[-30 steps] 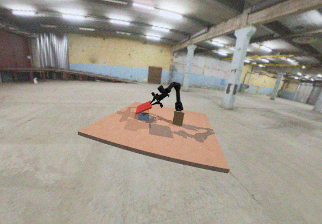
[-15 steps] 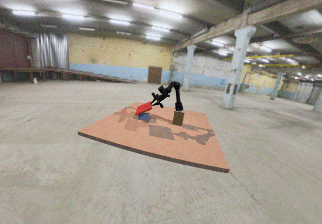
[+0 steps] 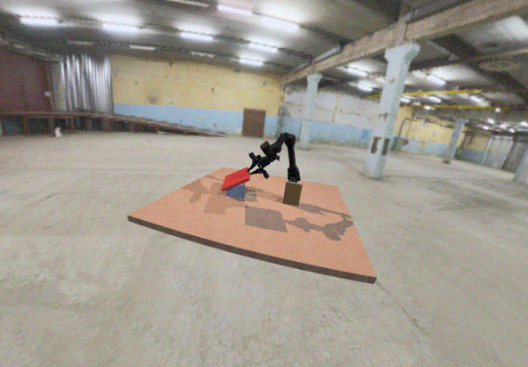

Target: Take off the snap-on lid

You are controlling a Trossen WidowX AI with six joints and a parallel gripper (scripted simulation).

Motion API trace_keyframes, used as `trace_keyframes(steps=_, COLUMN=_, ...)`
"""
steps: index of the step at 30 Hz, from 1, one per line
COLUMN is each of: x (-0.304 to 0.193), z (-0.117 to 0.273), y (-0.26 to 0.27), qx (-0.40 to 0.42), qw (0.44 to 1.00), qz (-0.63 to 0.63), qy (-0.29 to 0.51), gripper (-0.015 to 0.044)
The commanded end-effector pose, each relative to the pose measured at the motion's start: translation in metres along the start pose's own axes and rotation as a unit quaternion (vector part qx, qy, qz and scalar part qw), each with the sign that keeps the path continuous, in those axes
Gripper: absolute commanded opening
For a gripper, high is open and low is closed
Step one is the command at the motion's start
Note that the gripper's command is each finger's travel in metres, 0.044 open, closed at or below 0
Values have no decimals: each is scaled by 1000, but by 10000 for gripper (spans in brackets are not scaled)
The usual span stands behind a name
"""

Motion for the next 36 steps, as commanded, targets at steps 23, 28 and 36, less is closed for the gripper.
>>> trace_keyframes(steps=23, x=-51, z=5, y=9, qx=5, qw=1000, qz=-6, qy=-1, gripper=0)
trace_keyframes(steps=28, x=-56, z=5, y=9, qx=5, qw=1000, qz=-6, qy=-1, gripper=0)
trace_keyframes(steps=36, x=-54, z=0, y=1, qx=5, qw=1000, qz=-6, qy=-1, gripper=0)
Point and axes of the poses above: the point midway between the two fingers, 35 mm back from their tips, its own z axis back along the fingers, its own y axis across the jaws, x = y × z, the point moved 6 cm from there along z, back along the fingers, and after that the axes turned 8 degrees about z, right-handed, at the moved point
